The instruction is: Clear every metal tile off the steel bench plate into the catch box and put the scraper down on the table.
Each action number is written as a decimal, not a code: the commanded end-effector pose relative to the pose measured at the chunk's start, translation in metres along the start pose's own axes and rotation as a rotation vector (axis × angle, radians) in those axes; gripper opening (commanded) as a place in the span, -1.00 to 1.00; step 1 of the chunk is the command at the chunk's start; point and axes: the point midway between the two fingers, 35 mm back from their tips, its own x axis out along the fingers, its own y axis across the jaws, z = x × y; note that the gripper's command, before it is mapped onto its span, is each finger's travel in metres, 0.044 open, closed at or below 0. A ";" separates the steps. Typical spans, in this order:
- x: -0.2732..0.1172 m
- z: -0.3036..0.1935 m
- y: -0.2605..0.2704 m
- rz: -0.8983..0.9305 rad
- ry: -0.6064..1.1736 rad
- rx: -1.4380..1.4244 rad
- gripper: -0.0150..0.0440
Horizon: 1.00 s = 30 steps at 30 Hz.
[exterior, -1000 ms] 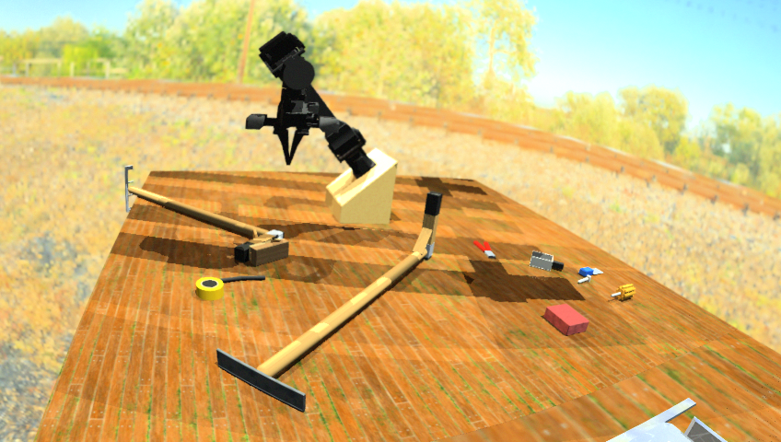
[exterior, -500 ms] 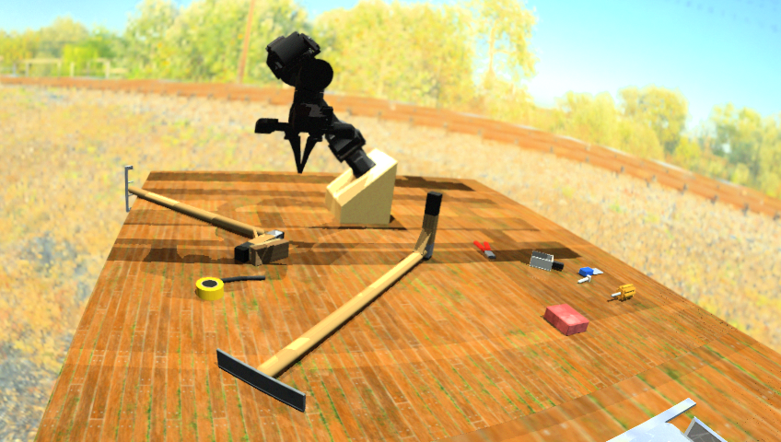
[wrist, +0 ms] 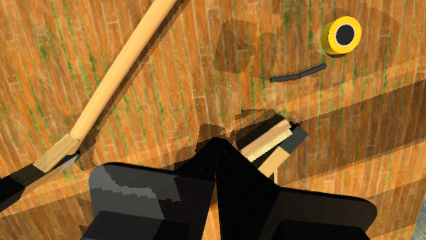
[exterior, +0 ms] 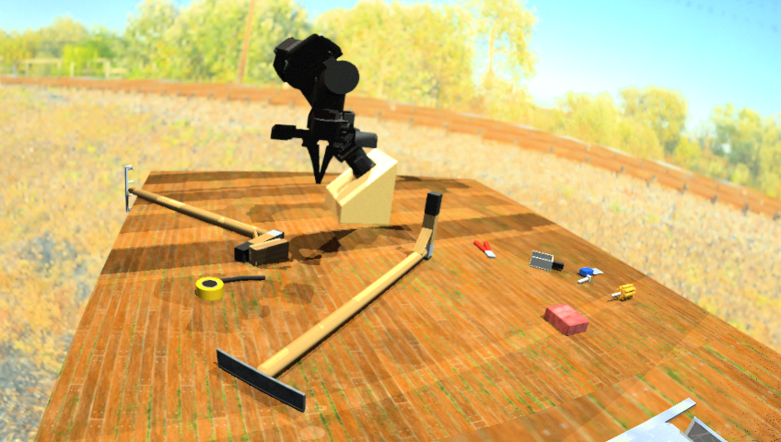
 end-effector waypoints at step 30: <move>0.035 0.056 0.065 -0.006 -0.083 0.077 -0.49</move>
